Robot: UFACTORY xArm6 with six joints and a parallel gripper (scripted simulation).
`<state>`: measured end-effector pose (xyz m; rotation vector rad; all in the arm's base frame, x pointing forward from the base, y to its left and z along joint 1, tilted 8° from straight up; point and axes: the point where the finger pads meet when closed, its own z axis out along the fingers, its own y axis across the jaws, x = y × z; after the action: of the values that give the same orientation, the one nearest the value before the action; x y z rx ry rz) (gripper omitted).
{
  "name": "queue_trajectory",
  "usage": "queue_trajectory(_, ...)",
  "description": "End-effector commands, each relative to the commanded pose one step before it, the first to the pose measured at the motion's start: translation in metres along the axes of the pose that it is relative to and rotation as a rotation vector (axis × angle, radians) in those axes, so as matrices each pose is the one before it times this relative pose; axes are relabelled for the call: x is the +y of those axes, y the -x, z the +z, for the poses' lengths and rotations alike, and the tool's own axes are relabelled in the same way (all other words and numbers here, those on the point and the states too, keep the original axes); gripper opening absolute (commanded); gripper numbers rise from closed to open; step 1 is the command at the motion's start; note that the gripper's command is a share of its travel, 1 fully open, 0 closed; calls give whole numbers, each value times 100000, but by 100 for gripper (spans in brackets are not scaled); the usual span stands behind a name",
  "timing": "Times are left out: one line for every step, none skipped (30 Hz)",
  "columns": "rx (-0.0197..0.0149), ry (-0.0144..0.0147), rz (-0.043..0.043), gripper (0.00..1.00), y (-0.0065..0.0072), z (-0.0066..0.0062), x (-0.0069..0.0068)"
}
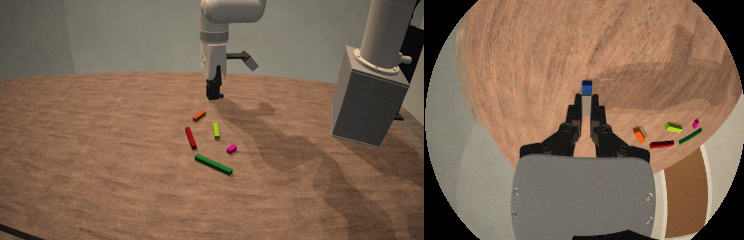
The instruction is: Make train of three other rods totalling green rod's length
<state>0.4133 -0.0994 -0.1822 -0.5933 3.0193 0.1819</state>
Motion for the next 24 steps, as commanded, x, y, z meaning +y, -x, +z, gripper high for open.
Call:
queue_trajectory(-253, -211, -13, 4, 125, -102, -91)
queue_trajectory(0, 0, 0, 4, 0, 0, 0)
queue_trajectory(0, 0, 0, 4, 0, 0, 0)
queue_trajectory(0, 0, 0, 4, 0, 0, 0)
queue_trajectory(0, 0, 0, 8, 0, 0, 0)
queue_trajectory(0, 0, 0, 8, 0, 0, 0)
queue_trajectory(0, 0, 0, 8, 0, 0, 0)
queue_trajectory(0, 0, 0, 12, 0, 0, 0)
queue_trajectory(0, 0, 0, 12, 0, 0, 0)
queue_trajectory(0, 0, 0, 12, 0, 0, 0)
queue_trajectory(0, 0, 0, 16, 0, 0, 0)
queue_trajectory(0, 0, 0, 16, 0, 0, 0)
queue_trajectory(0, 0, 0, 16, 0, 0, 0)
queue_trajectory(0, 0, 0, 20, 0, 0, 0)
queue_trajectory(0, 0, 0, 20, 0, 0, 0)
queue_trajectory(0, 0, 0, 20, 0, 0, 0)
queue_trajectory(0, 0, 0, 24, 0, 0, 0)
queue_trajectory(0, 0, 0, 24, 0, 0, 0)
queue_trajectory(0, 0, 0, 24, 0, 0, 0)
queue_trajectory(0, 0, 0, 24, 0, 0, 0)
queue_trajectory(0, 0, 0, 24, 0, 0, 0)
queue_trajectory(0, 0, 0, 24, 0, 0, 0)
queue_trajectory(0, 0, 0, 24, 0, 0, 0)
queue_trajectory(0, 0, 0, 24, 0, 0, 0)
